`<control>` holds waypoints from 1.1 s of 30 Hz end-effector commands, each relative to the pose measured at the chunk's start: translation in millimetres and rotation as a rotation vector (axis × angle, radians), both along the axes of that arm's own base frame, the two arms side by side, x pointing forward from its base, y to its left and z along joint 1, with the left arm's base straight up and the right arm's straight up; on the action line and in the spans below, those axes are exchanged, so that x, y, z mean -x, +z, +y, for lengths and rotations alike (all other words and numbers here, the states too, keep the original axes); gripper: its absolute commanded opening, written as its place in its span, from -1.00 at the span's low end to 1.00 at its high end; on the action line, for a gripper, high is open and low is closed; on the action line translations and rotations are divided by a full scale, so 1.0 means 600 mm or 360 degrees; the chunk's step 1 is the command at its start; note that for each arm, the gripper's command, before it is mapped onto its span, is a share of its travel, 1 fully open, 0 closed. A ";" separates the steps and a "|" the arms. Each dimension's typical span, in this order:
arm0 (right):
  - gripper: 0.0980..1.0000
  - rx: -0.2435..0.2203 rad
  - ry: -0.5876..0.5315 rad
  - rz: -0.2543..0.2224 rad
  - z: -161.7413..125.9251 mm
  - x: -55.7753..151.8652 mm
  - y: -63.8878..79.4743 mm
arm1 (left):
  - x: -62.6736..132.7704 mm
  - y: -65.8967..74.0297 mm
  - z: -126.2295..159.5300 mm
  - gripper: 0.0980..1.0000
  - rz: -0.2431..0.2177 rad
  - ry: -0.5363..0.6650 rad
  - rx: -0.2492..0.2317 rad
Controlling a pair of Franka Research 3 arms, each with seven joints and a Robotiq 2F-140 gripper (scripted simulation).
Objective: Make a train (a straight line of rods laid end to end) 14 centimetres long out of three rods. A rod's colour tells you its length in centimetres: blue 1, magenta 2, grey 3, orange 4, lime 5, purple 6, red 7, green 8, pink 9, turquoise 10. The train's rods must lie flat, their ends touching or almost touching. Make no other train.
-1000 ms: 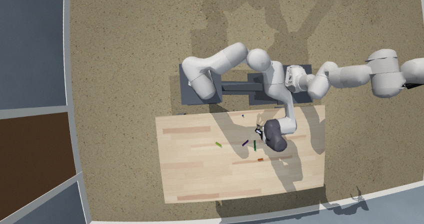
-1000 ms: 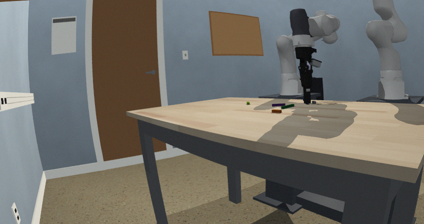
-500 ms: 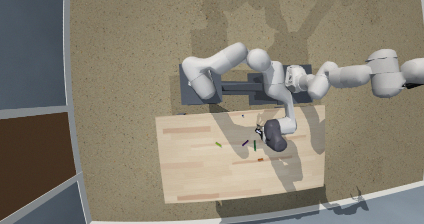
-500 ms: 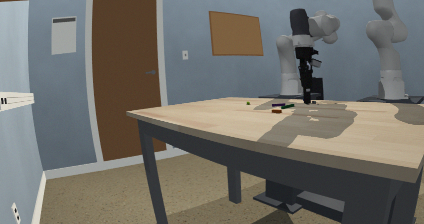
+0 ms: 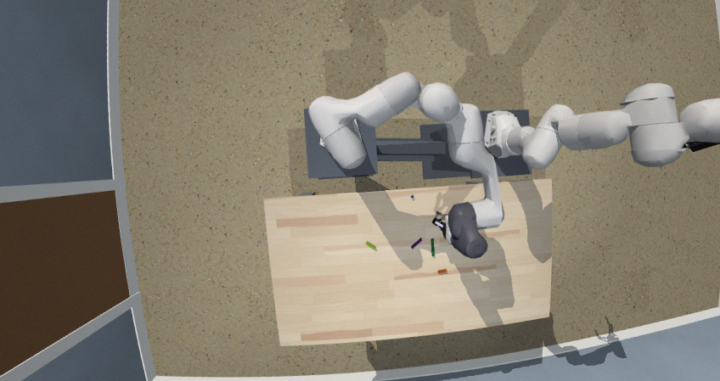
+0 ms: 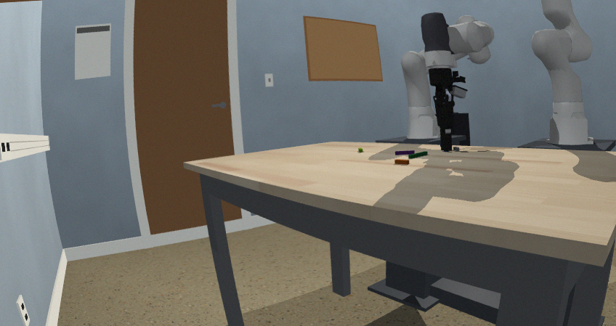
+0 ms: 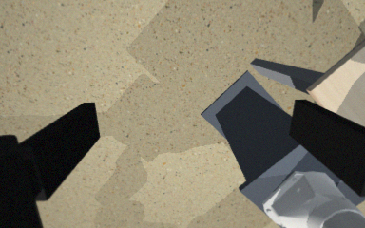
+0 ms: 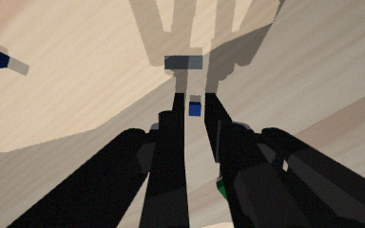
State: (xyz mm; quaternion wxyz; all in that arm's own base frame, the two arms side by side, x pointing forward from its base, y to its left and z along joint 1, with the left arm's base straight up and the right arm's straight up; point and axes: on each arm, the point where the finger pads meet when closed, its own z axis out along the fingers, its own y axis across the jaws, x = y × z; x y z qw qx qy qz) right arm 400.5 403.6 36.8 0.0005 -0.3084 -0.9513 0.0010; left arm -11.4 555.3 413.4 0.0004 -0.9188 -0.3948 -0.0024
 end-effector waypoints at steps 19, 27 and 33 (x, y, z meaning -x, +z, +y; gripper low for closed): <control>-0.70 -0.0003 0.0006 -0.0003 -0.001 -0.002 0.008 | 0.003 -0.001 -0.002 1.00 0.0007 -0.0004 0.0004; -0.70 -0.0003 0.0006 -0.0003 -0.001 -0.002 0.047 | 0.003 -0.001 -0.002 1.00 0.0007 -0.0004 0.0004; -0.70 -0.0003 0.0006 -0.0003 -0.001 -0.002 0.101 | 0.003 -0.001 -0.002 1.00 0.0007 -0.0004 0.0004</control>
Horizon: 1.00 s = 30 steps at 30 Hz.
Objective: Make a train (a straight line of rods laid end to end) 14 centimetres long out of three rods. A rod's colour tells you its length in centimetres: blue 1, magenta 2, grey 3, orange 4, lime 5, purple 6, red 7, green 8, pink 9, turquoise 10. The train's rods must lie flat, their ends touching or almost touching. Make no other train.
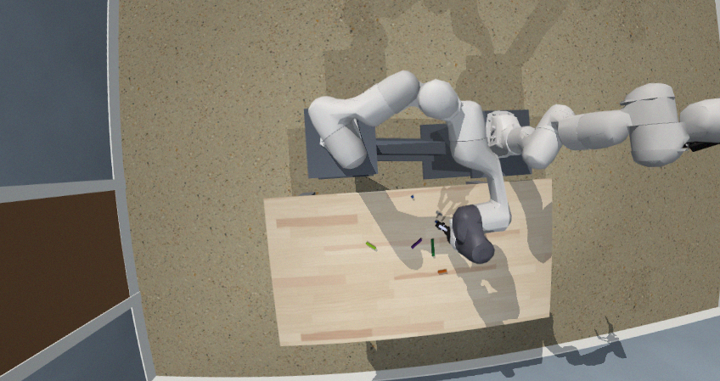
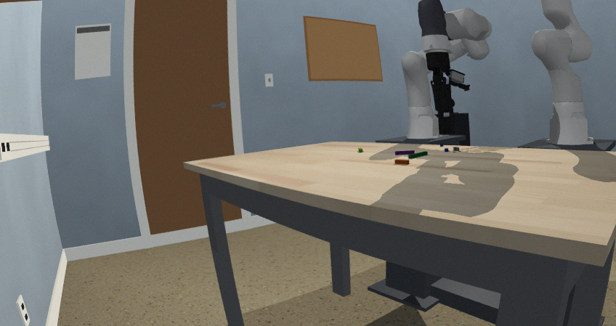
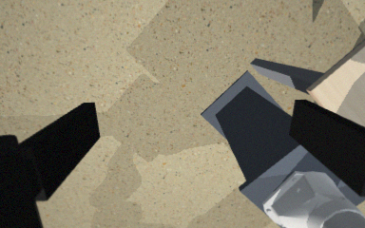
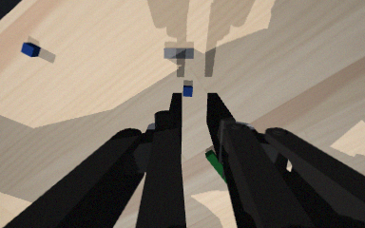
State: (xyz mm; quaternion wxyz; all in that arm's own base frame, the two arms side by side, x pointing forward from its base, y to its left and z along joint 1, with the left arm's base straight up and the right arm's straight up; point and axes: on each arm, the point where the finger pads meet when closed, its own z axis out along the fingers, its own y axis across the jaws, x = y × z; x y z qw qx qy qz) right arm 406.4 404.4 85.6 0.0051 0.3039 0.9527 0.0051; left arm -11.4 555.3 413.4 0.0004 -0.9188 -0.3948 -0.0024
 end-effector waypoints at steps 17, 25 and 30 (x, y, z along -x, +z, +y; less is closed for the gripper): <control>1.00 0.0010 -0.0009 0.0020 -0.002 0.008 0.068 | 0.003 -0.001 -0.002 1.00 0.0007 -0.0004 0.0004; 1.00 0.0010 -0.0009 0.0020 -0.002 0.008 0.068 | 0.003 -0.001 -0.002 1.00 0.0007 -0.0004 0.0004; 1.00 0.0010 -0.0009 0.0020 -0.002 0.008 0.068 | 0.003 -0.001 -0.002 1.00 0.0007 -0.0004 0.0004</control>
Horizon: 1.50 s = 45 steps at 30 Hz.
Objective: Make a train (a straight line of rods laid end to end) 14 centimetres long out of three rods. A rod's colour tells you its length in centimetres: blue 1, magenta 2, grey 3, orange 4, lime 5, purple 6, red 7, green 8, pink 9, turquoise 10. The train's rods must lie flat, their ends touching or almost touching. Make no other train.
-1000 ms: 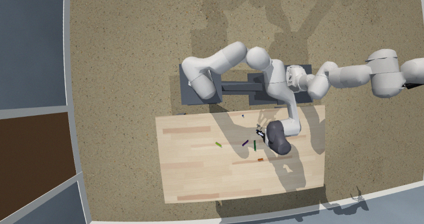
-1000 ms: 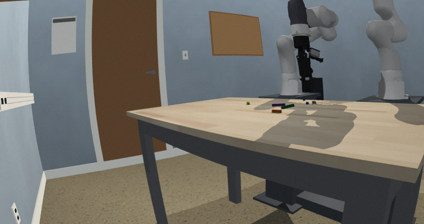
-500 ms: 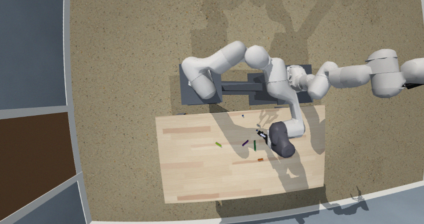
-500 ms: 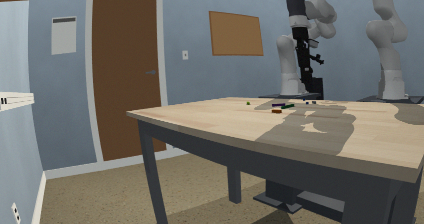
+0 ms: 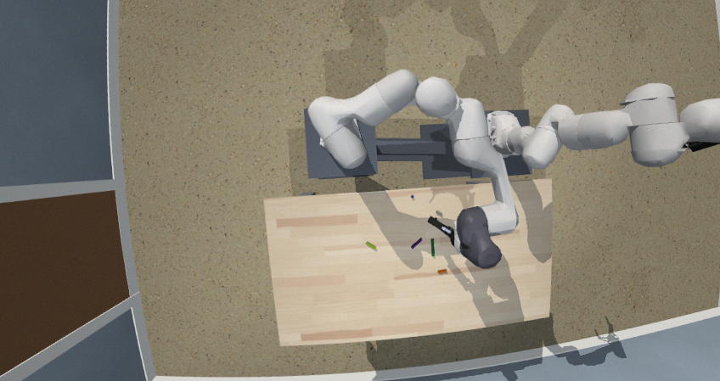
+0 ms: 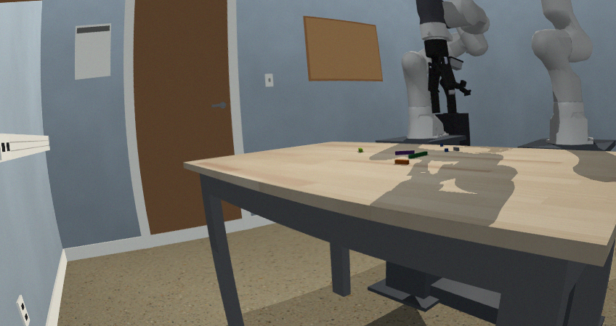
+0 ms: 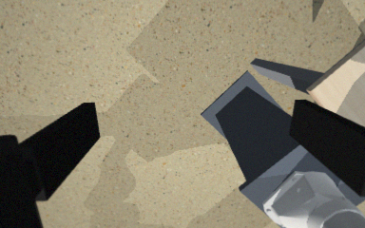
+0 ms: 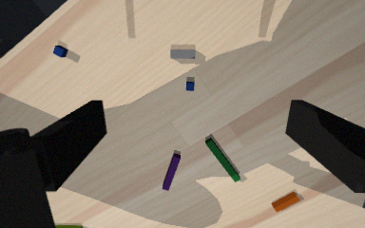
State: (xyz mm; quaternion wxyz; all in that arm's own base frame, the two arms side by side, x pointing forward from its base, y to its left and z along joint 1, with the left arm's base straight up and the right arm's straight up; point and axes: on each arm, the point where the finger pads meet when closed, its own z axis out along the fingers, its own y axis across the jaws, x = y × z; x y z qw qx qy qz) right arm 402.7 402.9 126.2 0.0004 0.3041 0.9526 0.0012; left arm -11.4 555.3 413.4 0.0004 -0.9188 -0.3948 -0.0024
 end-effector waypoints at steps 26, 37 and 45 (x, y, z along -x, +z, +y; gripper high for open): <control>1.00 0.0026 0.0555 -0.0038 -0.134 -0.076 0.026 | 0.003 -0.001 -0.002 1.00 0.0007 -0.0004 0.0004; 1.00 0.0037 0.0774 -0.0043 -0.186 -0.098 0.029 | 0.003 -0.001 -0.002 1.00 0.0007 -0.0004 0.0004; 1.00 0.0043 0.0935 -0.0044 -0.224 -0.111 0.029 | 0.003 -0.001 -0.002 1.00 0.0007 -0.0004 0.0004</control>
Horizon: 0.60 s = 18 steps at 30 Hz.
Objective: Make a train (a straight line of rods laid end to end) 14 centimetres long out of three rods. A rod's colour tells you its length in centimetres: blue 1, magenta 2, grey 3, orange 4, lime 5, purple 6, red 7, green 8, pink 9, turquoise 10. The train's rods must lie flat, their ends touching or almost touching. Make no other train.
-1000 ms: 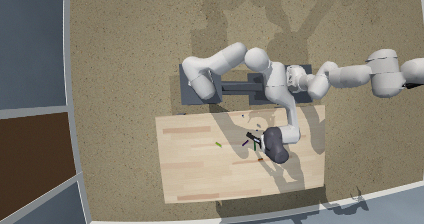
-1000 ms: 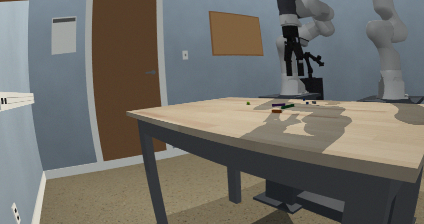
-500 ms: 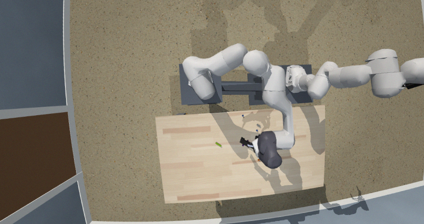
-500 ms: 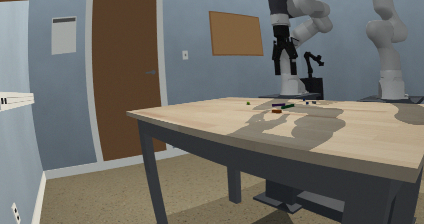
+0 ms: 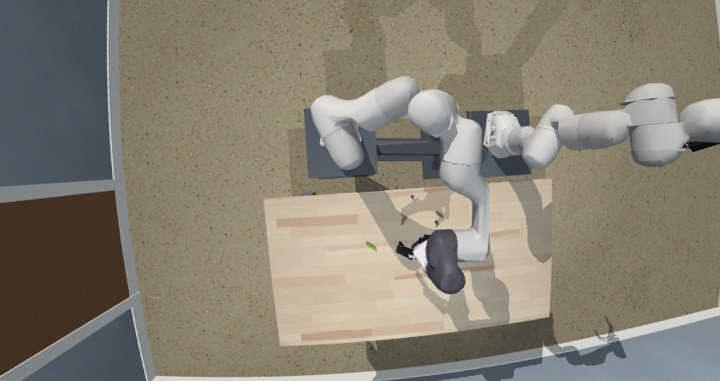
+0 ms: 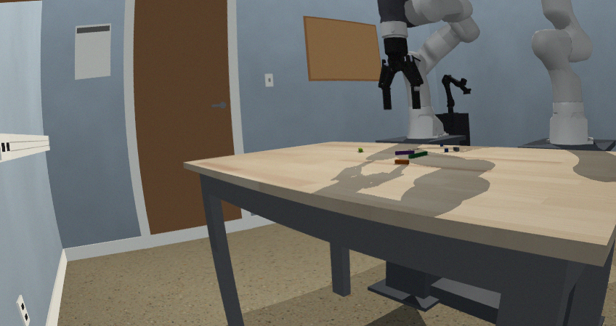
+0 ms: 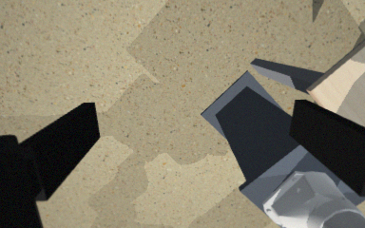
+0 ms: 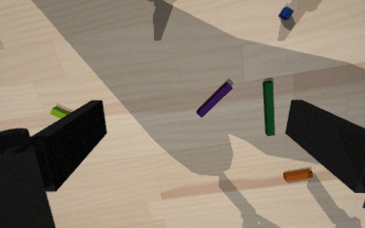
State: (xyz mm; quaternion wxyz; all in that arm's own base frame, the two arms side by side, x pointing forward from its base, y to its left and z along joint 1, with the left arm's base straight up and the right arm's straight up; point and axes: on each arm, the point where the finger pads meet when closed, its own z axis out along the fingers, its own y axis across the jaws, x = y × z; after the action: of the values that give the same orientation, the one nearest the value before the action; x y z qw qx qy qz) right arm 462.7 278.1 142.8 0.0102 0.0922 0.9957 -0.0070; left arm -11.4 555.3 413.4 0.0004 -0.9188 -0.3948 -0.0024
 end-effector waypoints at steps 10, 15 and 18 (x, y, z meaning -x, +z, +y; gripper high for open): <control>1.00 0.0014 0.0450 -0.0016 -0.063 -0.024 0.000 | 0.003 -0.001 -0.002 1.00 0.0007 -0.0004 0.0004; 1.00 0.0018 0.0554 -0.0014 -0.086 -0.029 -0.002 | 0.003 -0.001 -0.002 1.00 0.0007 -0.0004 0.0004; 1.00 0.0019 0.0618 -0.0011 -0.100 -0.031 -0.004 | 0.003 -0.001 -0.002 1.00 0.0007 -0.0004 0.0004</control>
State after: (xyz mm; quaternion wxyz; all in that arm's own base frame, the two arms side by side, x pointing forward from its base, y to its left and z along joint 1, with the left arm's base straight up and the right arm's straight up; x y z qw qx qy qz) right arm 475.4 227.8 139.9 0.0081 -0.0253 0.9996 -0.0090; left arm -11.4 555.3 413.4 0.0004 -0.9188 -0.3948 -0.0024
